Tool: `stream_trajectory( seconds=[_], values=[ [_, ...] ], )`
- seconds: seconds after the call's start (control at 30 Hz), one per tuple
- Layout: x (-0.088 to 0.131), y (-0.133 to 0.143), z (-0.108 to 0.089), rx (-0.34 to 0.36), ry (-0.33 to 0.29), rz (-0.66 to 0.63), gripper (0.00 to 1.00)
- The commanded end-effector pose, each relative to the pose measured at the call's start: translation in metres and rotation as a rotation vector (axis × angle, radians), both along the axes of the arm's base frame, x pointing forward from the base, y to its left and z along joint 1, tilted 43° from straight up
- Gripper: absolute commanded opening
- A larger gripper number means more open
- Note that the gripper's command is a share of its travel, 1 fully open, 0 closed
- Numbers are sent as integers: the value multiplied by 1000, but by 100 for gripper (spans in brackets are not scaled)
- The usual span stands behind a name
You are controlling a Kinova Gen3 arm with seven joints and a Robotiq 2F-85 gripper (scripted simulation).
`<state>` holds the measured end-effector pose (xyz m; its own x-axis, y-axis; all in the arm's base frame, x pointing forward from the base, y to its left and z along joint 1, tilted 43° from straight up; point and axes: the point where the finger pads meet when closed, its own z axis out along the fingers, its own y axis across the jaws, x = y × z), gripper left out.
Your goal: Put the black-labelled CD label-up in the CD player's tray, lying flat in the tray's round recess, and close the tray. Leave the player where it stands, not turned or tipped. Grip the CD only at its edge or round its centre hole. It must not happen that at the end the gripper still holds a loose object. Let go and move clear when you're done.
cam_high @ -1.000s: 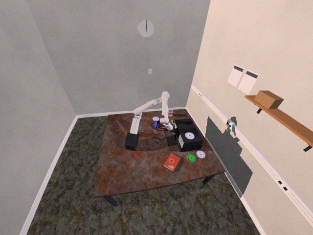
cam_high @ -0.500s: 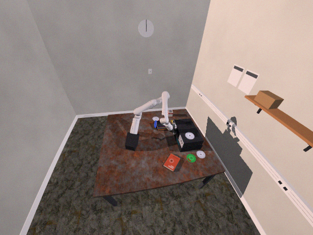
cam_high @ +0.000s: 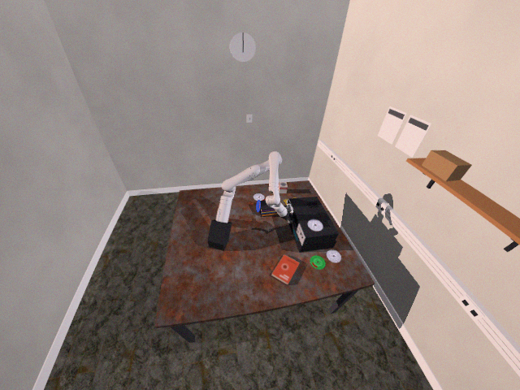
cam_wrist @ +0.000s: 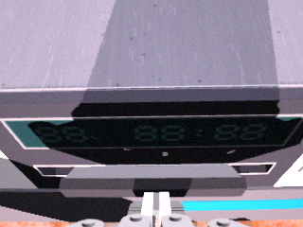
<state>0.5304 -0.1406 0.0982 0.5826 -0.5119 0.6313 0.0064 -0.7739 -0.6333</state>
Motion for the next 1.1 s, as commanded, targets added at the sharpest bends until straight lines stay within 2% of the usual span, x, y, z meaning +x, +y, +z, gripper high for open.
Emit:
stream_trajectory(
  seconds=[0.0,1.07],
  values=[
    [1,0,2,-1,-5,0,10],
    [9,-1,5,-1,-5,0,10]
  ],
)
